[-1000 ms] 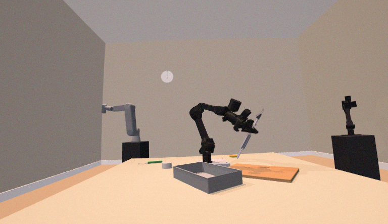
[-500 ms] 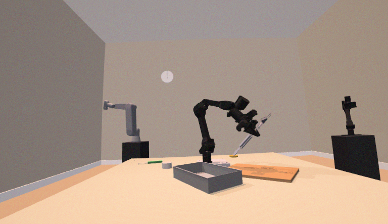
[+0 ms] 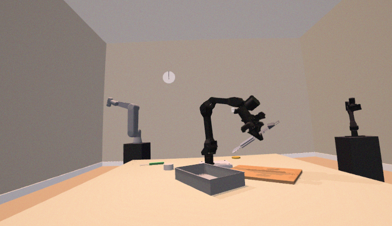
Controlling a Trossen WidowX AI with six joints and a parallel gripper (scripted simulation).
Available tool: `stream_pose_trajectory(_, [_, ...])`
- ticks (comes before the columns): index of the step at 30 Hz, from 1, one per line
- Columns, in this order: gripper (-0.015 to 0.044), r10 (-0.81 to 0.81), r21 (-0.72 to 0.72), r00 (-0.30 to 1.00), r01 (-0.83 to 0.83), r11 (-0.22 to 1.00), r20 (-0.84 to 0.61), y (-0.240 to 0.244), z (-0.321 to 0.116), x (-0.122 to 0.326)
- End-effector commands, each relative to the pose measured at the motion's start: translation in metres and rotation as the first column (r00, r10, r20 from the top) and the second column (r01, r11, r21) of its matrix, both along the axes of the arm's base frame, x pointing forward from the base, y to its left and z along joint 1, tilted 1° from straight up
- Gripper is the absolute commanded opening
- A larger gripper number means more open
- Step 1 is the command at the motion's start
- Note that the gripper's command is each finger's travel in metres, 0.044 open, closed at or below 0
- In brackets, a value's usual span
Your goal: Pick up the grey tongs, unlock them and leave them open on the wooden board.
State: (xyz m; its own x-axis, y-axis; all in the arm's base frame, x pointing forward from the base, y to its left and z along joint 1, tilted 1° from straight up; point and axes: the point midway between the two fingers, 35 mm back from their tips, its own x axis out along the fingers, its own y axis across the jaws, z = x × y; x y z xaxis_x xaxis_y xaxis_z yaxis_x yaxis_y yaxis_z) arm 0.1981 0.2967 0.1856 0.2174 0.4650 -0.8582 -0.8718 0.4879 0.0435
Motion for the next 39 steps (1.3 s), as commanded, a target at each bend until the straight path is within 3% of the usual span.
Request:
stream_pose_trajectory(1, [-0.015,0.004,-0.043,1.0,-0.004,0.999,-0.015,0.003,0.001,0.002])
stream_pose_trajectory(31, [-0.015,-0.007,-0.436,0.977,-0.089,0.896,-0.215,-0.001,-0.013,-0.004])
stream_pose_trajectory(39, [-0.015,-0.009,-0.453,0.975,-0.096,0.886,-0.224,-0.001,-0.013,-0.004])
